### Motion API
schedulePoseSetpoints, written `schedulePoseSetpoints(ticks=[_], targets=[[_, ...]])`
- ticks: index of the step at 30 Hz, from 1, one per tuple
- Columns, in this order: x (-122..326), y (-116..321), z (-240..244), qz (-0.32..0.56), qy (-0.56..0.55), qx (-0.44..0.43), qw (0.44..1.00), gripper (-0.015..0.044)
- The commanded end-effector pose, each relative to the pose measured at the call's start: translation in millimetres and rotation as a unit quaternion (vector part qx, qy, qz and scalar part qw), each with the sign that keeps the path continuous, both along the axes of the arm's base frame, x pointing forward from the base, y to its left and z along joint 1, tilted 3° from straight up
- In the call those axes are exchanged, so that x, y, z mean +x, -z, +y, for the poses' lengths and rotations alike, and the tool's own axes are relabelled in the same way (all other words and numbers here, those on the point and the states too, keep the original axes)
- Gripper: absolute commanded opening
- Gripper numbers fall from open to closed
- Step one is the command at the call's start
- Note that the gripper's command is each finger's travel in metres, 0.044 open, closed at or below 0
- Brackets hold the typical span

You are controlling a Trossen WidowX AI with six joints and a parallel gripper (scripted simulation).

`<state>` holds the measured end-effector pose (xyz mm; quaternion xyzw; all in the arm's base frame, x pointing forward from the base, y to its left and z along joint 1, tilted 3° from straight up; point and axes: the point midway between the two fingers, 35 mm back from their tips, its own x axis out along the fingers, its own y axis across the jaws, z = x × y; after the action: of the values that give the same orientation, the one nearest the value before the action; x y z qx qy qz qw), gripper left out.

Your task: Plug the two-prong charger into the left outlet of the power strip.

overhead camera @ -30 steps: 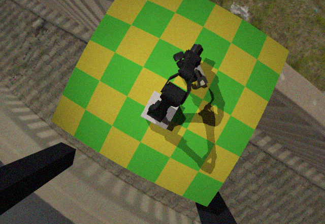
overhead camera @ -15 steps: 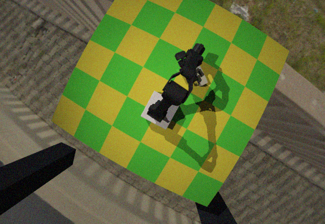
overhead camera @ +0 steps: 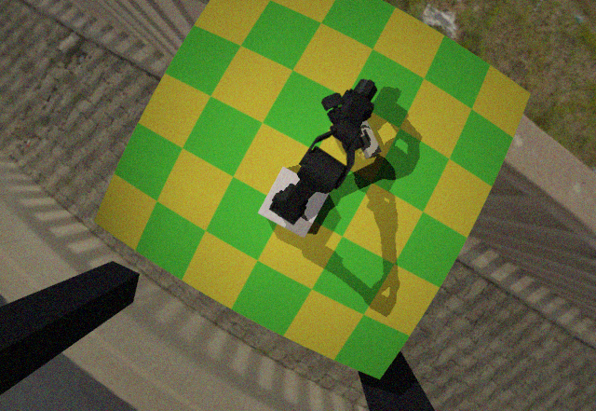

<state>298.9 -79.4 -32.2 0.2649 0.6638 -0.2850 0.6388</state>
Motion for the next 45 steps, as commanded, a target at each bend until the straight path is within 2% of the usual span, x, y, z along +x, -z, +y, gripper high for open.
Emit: schedulePoseSetpoints(ticks=[1, 45], targets=[[1.0, 0.0, -0.8, 0.001, -0.001, 0.001, 1.0, 0.0], [7.5, -0.5, -7.7, 0.0, -0.001, 0.0, 1.0, 0.0]])
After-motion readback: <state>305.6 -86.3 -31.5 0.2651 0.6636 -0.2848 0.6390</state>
